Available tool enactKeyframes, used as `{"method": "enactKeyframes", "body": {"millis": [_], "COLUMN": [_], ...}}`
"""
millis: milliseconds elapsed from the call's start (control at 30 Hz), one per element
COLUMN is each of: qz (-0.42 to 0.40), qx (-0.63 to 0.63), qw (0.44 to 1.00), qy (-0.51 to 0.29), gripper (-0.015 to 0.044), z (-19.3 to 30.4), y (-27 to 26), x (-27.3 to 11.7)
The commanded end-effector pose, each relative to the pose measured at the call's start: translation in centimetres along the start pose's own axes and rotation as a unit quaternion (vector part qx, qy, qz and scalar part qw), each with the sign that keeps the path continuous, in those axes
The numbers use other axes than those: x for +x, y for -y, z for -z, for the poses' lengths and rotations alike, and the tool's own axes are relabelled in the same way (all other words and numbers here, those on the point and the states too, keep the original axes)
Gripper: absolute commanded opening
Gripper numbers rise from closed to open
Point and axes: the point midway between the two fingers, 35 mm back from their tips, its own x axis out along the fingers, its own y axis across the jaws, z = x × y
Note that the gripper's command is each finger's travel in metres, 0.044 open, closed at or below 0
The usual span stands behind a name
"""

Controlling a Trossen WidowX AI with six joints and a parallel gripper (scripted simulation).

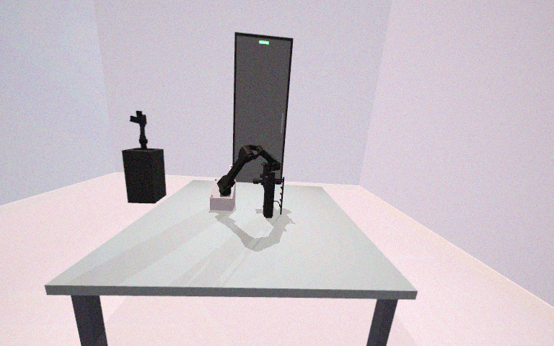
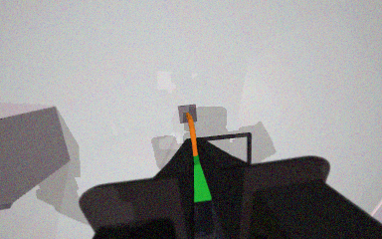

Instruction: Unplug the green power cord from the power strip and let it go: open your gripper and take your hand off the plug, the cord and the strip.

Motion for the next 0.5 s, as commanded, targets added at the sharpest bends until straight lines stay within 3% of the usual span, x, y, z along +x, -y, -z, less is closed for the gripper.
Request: {"method": "enactKeyframes", "body": {"millis": [0,467], "qz": [-0.002,0.005], "qx": [0.003,-0.004], "qw": [1.0,1.0], "qy": [-0.001,-0.002], "gripper": [0.0157,0.016], "z": [0.36,0.27], "y": [0.03,0.04], "x": [0.1,-0.79]}}
